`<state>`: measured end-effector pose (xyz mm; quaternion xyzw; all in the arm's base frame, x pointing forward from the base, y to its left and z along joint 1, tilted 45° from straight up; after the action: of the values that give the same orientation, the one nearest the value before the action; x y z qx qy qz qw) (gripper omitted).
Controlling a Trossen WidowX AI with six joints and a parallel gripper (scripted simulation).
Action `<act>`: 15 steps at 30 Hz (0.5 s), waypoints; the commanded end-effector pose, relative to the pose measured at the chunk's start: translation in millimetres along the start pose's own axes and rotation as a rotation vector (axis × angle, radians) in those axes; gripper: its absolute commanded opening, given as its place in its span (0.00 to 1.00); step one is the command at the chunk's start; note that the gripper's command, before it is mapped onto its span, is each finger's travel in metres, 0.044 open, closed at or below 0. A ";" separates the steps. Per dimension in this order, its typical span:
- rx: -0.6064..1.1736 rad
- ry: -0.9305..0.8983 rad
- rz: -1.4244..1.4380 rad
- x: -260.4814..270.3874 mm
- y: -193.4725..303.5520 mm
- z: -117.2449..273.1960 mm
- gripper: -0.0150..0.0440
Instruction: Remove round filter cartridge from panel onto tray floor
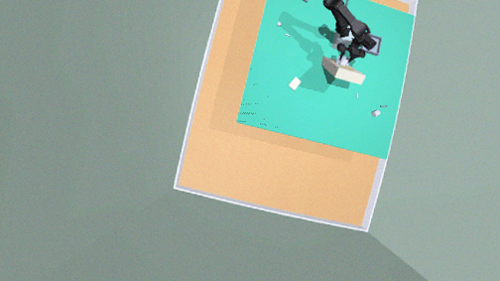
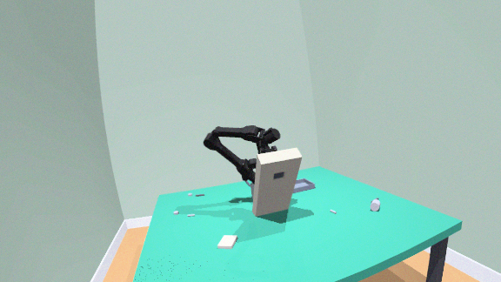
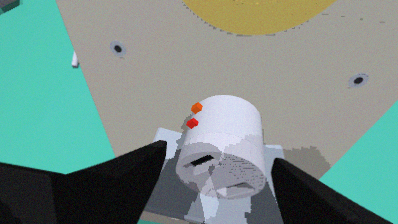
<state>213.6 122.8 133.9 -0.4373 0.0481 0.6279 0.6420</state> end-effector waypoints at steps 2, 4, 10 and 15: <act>0.000 -0.001 0.000 0.1 -0.1 0.5 0.67; 0.000 -0.001 0.000 0.1 -0.1 0.5 0.65; 0.000 -0.001 0.000 0.1 -0.1 0.5 0.58; 0.000 -0.001 0.000 0.2 -0.6 0.7 0.39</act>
<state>213.6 123.1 134.3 -0.4382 0.0480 0.6281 0.6412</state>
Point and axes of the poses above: the point midway between the two fingers, 35 mm back from their tips, its own z axis back along the fingers, its own x axis across the jaws, y = z × x, the point moved 8 cm from there along z, back along the fingers, and after that the axes turned 11 degrees about -z, right-handed, at the moved point
